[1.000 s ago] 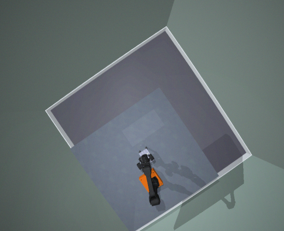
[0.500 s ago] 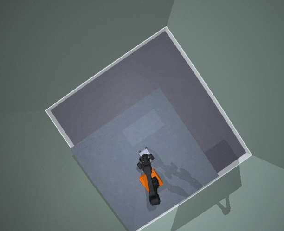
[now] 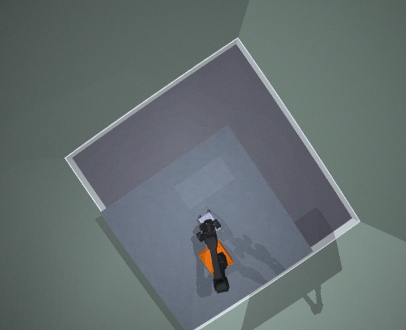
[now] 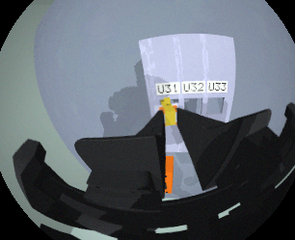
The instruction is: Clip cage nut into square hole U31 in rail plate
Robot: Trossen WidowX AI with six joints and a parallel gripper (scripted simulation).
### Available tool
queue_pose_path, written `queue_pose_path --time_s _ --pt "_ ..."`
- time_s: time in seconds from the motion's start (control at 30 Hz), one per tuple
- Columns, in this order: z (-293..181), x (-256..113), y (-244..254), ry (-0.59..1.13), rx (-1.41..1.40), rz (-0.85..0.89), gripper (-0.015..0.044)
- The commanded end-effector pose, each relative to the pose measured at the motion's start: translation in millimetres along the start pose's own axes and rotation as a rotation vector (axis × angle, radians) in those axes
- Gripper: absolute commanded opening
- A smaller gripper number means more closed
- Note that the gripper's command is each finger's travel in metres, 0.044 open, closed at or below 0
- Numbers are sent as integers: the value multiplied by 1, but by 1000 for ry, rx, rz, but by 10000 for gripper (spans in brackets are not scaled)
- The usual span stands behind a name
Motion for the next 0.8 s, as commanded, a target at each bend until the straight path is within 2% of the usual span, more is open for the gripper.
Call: queue_pose_path --time_s 0.0,0.77 --pt "0 1 0 1 -2 10 36" --pt "-1 1 -4 -4 -2 49 36"
Point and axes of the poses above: the point midway between the two fingers, 35 mm back from their tips, its own x axis out along the fingers, its own y axis across the jaws, z = x × y, the point moved 4 cm from there along -x, back along the fingers, and after that the axes turned 7 degrees about -x, right-handed, at the moved point
